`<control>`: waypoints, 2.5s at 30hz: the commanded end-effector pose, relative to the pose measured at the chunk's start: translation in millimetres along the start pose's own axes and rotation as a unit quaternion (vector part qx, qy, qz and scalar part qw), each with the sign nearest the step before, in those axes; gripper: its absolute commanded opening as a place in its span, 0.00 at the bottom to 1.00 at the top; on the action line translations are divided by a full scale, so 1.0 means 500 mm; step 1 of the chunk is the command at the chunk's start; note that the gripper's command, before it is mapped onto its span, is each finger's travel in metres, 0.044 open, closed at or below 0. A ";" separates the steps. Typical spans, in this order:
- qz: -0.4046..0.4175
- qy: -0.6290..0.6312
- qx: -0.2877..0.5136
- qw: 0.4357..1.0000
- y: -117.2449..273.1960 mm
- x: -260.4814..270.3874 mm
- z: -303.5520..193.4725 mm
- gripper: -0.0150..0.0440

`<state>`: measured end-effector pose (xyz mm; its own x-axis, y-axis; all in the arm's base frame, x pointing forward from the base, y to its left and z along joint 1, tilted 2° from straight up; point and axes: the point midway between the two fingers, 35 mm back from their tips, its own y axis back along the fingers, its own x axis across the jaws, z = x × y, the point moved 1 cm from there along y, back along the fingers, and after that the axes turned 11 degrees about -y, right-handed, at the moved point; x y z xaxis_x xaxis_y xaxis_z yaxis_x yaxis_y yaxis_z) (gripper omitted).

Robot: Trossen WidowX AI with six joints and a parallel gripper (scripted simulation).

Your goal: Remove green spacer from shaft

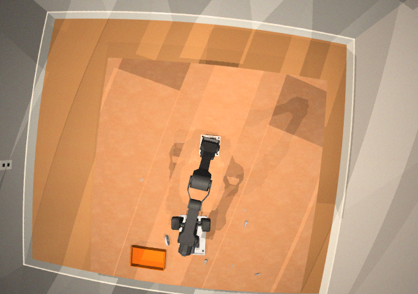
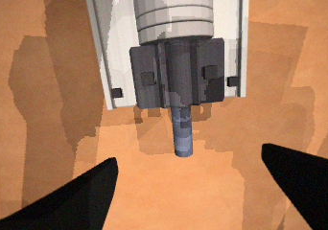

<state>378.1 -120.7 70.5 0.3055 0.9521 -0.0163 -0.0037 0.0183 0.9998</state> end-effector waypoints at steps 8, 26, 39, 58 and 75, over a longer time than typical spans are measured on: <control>0.002 -0.002 0.000 1.000 0.002 0.001 -0.001 1.00; 0.002 -0.002 -0.001 1.000 0.003 0.005 0.017 1.00; 0.002 -0.002 -0.001 1.000 0.003 0.005 0.017 1.00; 0.002 -0.002 -0.001 1.000 -0.034 0.005 0.018 1.00; 0.002 -0.002 -0.001 1.000 -0.082 0.006 0.016 1.00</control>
<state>386.4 -121.4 32.3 0.3055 0.9521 -0.0160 -0.0060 0.0187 0.9998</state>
